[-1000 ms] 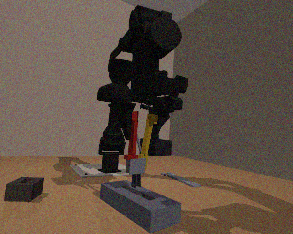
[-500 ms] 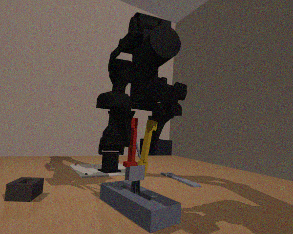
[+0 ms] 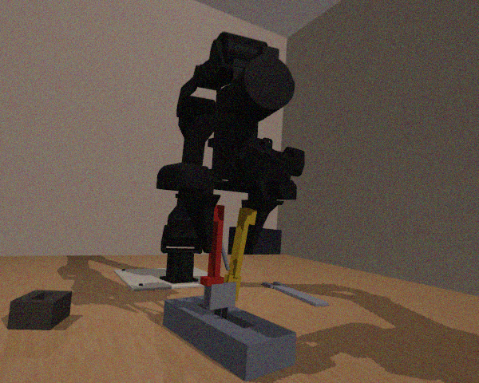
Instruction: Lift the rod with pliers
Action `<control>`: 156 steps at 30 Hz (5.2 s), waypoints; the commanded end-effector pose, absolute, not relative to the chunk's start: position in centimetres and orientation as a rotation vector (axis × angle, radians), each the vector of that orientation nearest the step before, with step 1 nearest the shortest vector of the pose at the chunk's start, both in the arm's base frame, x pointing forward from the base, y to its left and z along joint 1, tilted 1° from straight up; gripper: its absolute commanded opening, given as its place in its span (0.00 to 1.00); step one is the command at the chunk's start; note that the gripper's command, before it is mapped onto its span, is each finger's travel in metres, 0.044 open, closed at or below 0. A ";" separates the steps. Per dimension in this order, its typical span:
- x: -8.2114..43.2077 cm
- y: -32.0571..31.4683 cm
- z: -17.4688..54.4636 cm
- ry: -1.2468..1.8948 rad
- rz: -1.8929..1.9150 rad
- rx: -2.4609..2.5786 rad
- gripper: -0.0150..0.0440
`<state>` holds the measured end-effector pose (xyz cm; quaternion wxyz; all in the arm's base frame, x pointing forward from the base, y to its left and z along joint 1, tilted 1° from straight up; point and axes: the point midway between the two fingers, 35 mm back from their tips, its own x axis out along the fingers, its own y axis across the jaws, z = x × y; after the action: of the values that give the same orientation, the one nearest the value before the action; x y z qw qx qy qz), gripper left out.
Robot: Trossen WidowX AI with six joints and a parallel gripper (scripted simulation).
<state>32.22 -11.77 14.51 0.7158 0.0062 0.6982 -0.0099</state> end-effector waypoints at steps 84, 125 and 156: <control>32.2 -12.5 13.9 1.548 -0.022 0.017 0.64; 32.3 -12.7 15.1 1.548 -0.015 0.025 0.44; 32.3 -13.1 16.9 1.548 -0.004 0.037 0.44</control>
<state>32.22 -12.75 16.41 0.7121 0.0199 0.7018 0.0018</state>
